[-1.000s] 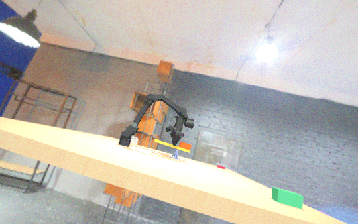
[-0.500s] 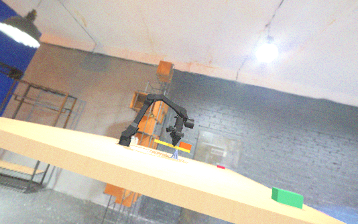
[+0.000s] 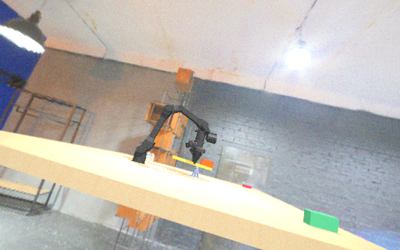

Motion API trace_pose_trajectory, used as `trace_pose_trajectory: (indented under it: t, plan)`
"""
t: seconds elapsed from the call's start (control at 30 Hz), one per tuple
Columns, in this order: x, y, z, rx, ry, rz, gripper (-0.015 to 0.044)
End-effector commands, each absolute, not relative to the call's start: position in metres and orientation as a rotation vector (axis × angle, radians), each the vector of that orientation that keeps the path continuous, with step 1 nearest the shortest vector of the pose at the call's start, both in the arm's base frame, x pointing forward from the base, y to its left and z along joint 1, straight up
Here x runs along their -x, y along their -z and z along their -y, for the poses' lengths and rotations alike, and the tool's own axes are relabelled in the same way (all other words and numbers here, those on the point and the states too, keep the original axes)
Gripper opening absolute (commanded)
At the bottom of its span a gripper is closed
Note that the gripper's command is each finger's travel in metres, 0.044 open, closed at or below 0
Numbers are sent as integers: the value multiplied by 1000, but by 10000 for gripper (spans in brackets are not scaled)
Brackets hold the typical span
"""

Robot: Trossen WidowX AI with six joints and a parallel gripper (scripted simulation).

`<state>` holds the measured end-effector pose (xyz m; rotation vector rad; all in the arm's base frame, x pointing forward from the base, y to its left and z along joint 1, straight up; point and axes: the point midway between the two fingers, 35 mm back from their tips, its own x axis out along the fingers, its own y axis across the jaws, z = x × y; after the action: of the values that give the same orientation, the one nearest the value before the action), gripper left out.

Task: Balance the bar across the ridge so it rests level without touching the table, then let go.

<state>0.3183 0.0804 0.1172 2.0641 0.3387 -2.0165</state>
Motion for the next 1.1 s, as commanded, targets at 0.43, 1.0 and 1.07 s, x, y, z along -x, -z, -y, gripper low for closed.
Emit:
trace_pose_trajectory:
  t: [0.43,1.0,1.07]
  plan:
    - [-319,-116,-81,-2070,2018,-341,0]
    - [-319,-114,-81,-2070,2018,-341,0]
    - [-319,-114,-81,-2070,2018,-341,0]
